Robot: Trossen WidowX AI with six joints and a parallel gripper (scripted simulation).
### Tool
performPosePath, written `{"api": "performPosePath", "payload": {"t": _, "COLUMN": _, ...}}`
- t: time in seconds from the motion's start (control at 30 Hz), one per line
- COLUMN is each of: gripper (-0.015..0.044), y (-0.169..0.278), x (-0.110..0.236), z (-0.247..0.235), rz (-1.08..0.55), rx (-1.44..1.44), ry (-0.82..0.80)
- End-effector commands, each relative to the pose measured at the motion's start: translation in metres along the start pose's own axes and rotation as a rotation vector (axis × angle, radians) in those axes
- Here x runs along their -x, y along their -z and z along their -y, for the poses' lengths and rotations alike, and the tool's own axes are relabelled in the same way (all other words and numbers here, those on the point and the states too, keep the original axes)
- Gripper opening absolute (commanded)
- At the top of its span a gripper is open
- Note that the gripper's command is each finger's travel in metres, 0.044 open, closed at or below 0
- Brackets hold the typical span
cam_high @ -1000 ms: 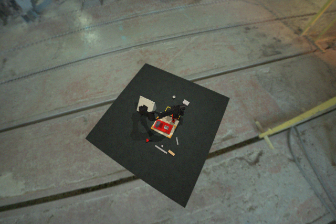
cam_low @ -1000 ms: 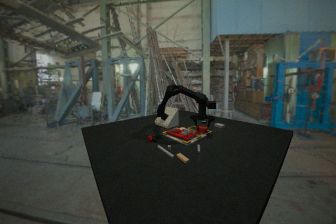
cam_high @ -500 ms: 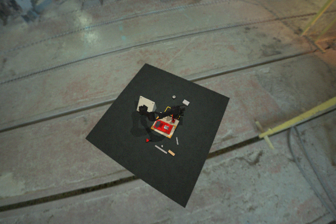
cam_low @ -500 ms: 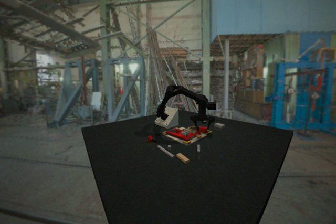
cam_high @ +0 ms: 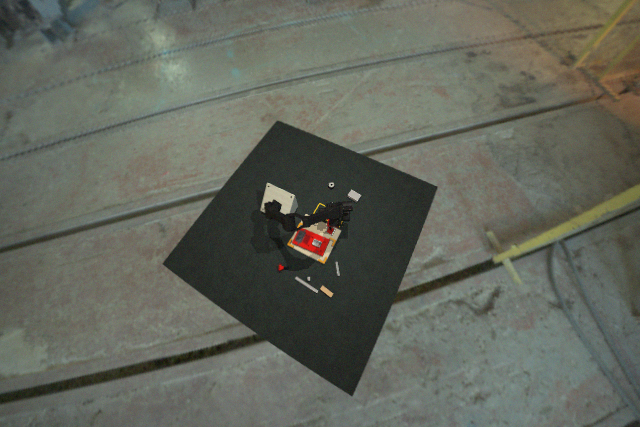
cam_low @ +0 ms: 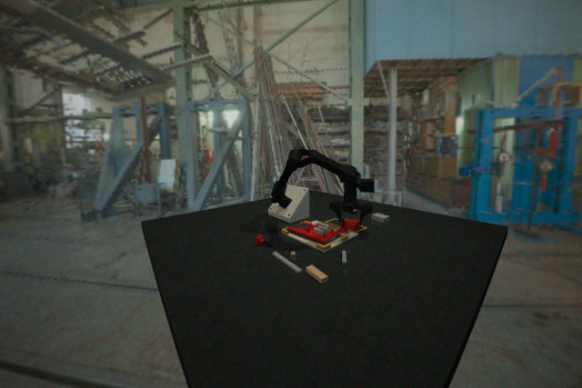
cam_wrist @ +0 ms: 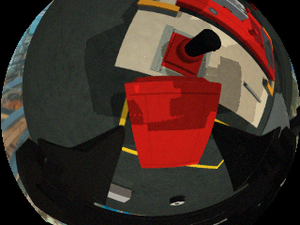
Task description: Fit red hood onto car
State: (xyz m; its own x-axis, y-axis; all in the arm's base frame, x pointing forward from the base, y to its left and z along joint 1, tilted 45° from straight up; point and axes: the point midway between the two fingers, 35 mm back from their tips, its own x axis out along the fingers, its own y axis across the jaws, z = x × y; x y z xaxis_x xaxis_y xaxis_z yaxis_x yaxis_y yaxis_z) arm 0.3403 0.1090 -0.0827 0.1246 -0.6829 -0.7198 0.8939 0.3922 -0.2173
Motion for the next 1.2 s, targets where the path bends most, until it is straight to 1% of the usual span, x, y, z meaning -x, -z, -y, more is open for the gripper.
{"api": "performPosePath", "payload": {"t": 0.0, "gripper": 0.044, "y": 0.0, "x": -0.003, "z": 0.002, "rz": 0.005, "rx": 0.007, "ry": 0.005}}
{"api": "performPosePath", "payload": {"t": 0.03, "gripper": 0.044, "y": 0.0, "x": -0.004, "z": 0.002, "rz": 0.005, "rx": 0.007, "ry": 0.005}}
{"api": "performPosePath", "payload": {"t": 0.13, "gripper": 0.0361, "y": 0.0, "x": -0.001, "z": 0.0, "rz": 0.0, "rx": 0.0, "ry": 0.0}}
{"api": "performPosePath", "payload": {"t": 0.47, "gripper": 0.0295, "y": 0.0, "x": -0.001, "z": 0.0, "rz": 0.0, "rx": 0.0, "ry": 0.0}}
{"api": "performPosePath", "payload": {"t": 0.83, "gripper": 0.0006, "y": 0.0, "x": 0.01, "z": 0.0, "rz": 0.0, "rx": 0.001, "ry": 0.0}}
{"api": "performPosePath", "payload": {"t": 1.17, "gripper": 0.0, "y": 0.001, "x": 0.036, "z": 0.0, "rz": -0.001, "rx": 0.001, "ry": 0.0}}
